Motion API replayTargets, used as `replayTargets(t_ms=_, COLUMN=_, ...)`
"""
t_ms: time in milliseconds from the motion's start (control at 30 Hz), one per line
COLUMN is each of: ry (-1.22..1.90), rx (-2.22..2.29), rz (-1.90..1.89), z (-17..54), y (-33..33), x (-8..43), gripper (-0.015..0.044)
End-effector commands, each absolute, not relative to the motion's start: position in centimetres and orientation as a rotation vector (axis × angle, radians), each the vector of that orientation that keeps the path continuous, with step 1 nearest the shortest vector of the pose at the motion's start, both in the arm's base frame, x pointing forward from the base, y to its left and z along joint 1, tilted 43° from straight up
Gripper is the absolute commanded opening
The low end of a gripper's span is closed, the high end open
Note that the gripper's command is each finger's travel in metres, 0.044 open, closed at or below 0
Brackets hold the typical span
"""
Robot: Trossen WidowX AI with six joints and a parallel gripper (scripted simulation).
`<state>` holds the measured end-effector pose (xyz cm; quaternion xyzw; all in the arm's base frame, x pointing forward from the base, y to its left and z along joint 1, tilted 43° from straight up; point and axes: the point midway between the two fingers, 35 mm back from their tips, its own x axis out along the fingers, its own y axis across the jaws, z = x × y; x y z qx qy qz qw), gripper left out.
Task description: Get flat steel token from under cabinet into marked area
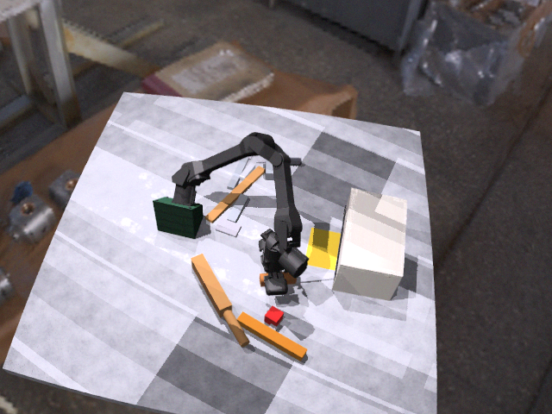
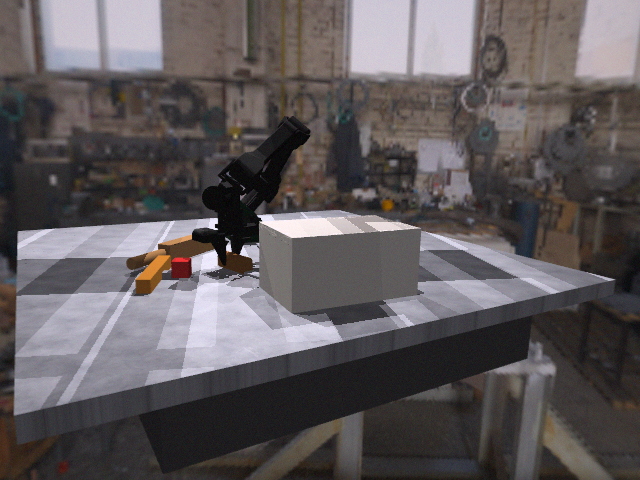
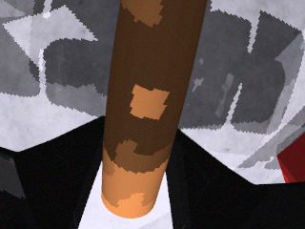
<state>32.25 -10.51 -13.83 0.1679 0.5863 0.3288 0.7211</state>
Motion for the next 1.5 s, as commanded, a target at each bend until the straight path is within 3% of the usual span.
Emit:
replayTargets(t_ms=0, ry=1.291, rx=0.368, rz=0.726, z=-13.6, y=-10.4, x=33.2, gripper=0.0000)
replayTargets(t_ms=1467, ry=1.287, rx=0.368, rz=0.728, z=-12.1, y=-9.6, x=38.4, gripper=0.0000)
